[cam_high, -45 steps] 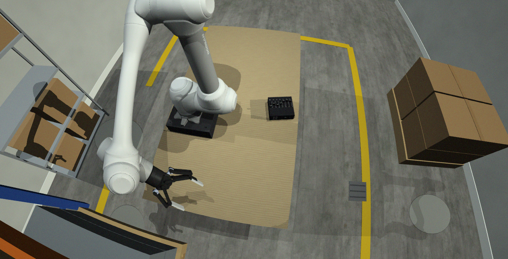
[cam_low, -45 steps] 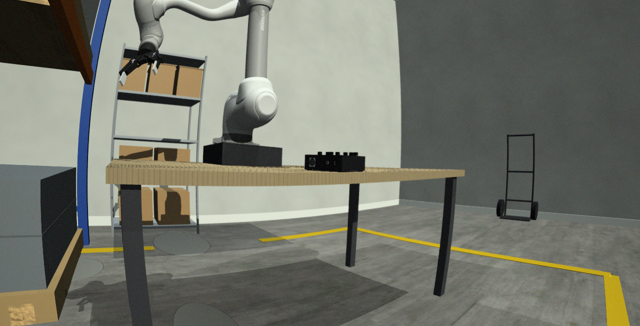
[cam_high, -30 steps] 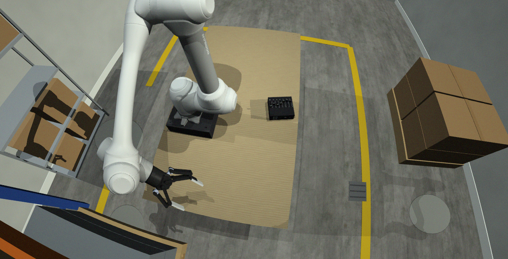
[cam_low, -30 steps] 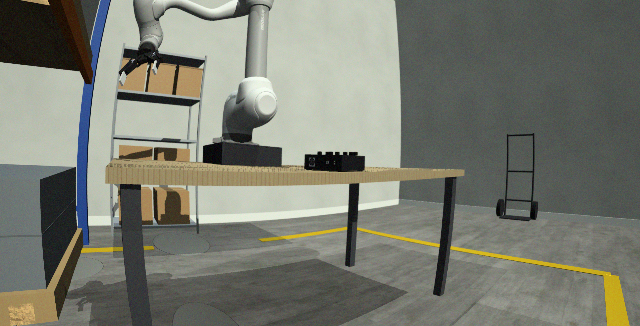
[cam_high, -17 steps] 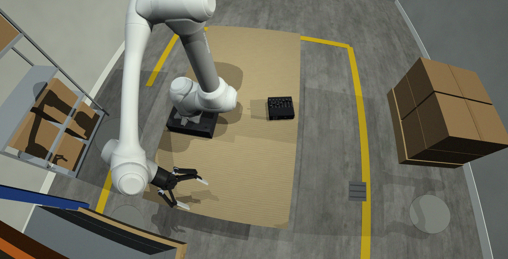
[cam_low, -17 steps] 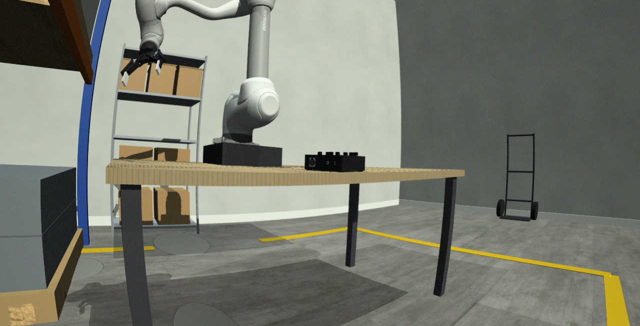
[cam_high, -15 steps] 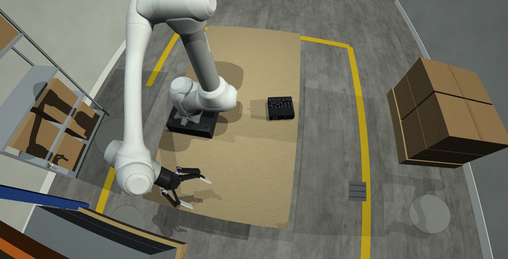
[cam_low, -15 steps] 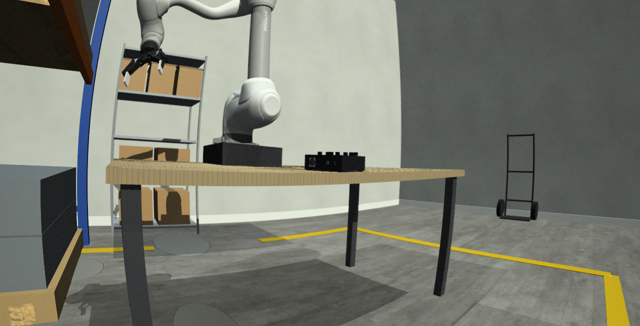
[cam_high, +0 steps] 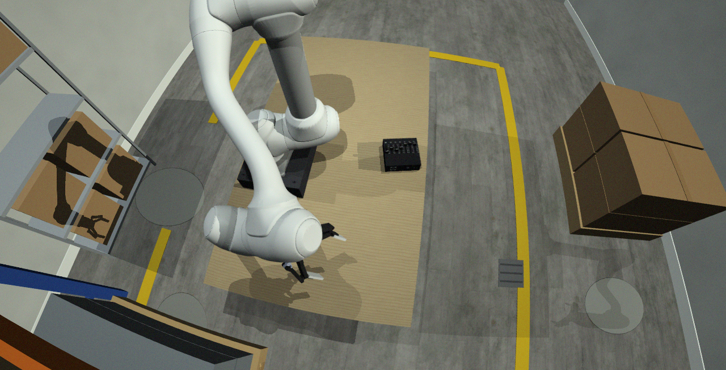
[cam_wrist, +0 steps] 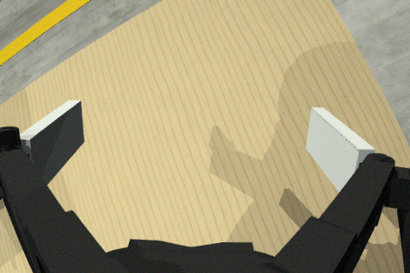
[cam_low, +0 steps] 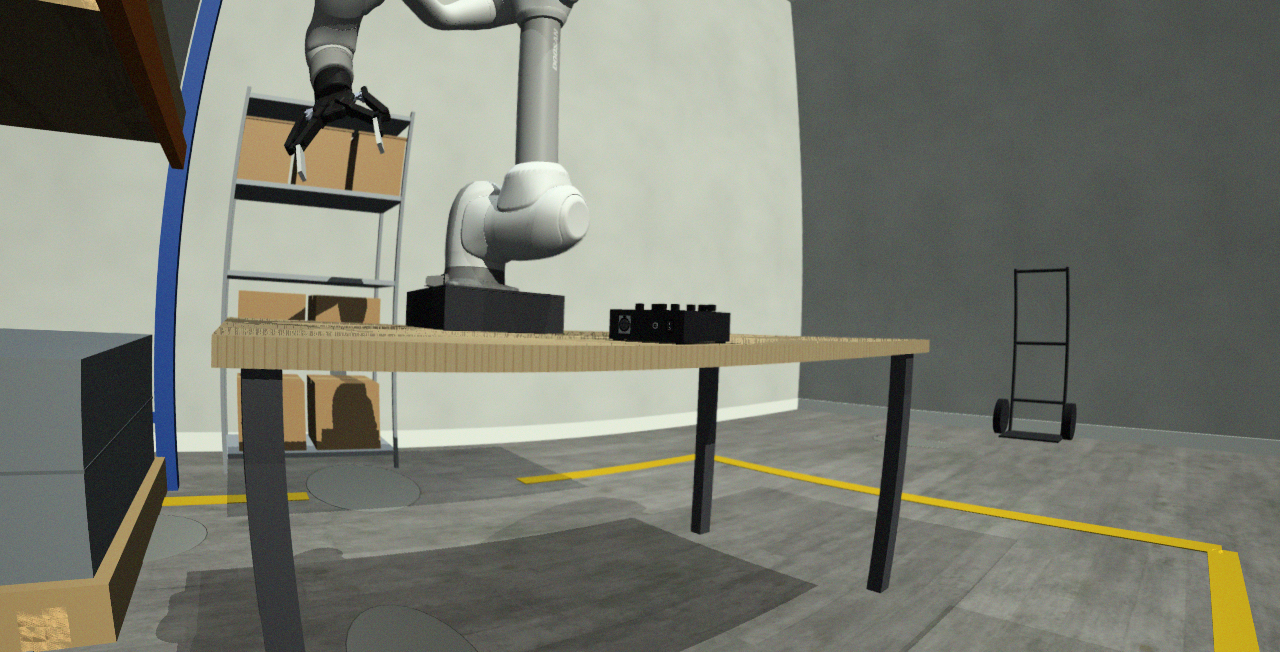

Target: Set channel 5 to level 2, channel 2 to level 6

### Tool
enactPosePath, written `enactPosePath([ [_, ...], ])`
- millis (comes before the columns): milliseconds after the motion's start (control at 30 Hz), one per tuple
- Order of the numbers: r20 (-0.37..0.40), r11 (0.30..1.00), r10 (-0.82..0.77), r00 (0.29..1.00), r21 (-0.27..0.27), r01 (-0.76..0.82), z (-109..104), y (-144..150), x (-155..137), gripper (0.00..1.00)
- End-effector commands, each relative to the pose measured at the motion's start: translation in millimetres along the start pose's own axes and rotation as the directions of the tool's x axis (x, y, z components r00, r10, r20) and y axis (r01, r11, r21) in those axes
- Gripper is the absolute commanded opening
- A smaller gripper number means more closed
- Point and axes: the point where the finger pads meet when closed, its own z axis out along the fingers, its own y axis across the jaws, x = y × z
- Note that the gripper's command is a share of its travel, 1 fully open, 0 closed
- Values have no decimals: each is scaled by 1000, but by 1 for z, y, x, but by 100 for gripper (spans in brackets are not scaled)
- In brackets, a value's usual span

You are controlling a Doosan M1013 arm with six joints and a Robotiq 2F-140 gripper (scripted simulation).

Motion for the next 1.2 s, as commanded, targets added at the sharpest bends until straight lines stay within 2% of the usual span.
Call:
enactPosePath([
  [0,68,1000,-15,998,14,14,28,-36,7,100],
  [33,101,1000,-26,995,19,24,42,-55,8,100],
  [67,101,1000,-26,995,19,24,42,-55,8,100],
  [100,135,999,-38,990,23,35,56,-76,9,100],
  [167,135,999,-38,990,23,35,56,-76,9,100],
  [233,203,998,-64,977,25,60,83,-118,7,100],
  [300,203,998,-64,977,25,60,83,-118,7,100],
  [333,236,997,-78,969,25,74,96,-140,5,100],
  [367,236,997,-78,969,25,74,96,-140,5,100],
  [400,267,996,-93,959,22,90,109,-162,2,100],
  [433,267,996,-93,959,22,90,109,-162,2,100],
  [467,298,994,-107,949,19,107,121,-184,-2,100],
  [500,298,994,-107,949,19,107,121,-184,-2,100],
  [533,327,992,-122,937,14,125,133,-206,-7,100],
  [600,327,992,-122,937,14,125,133,-206,-7,100],
  [633,354,990,-137,925,9,144,144,-228,-13,100],
  [733,354,990,-137,925,9,144,144,-228,-13,100],
  [800,402,983,-167,900,-5,185,164,-272,-26,100],
  [833,402,983,-167,900,-5,185,164,-272,-26,100],
  [867,423,978,-182,888,-12,206,174,-293,-34,100],
  [900,423,978,-182,888,-12,206,174,-293,-34,100],
  [933,442,973,-196,875,-20,228,182,-314,-42,100],
  [967,442,973,-196,875,-20,228,182,-314,-42,100],
  [1000,459,968,-210,863,-28,250,190,-334,-51,100],
  [1033,459,968,-210,863,-28,250,190,-334,-51,100],
  [1067,474,962,-223,852,-36,272,197,-353,-59,100],
  [1100,474,962,-223,852,-36,272,197,-353,-59,100],
  [1133,487,955,-236,841,-44,294,204,-372,-69,100],
  [1167,487,955,-236,841,-44,294,204,-372,-69,100],
])
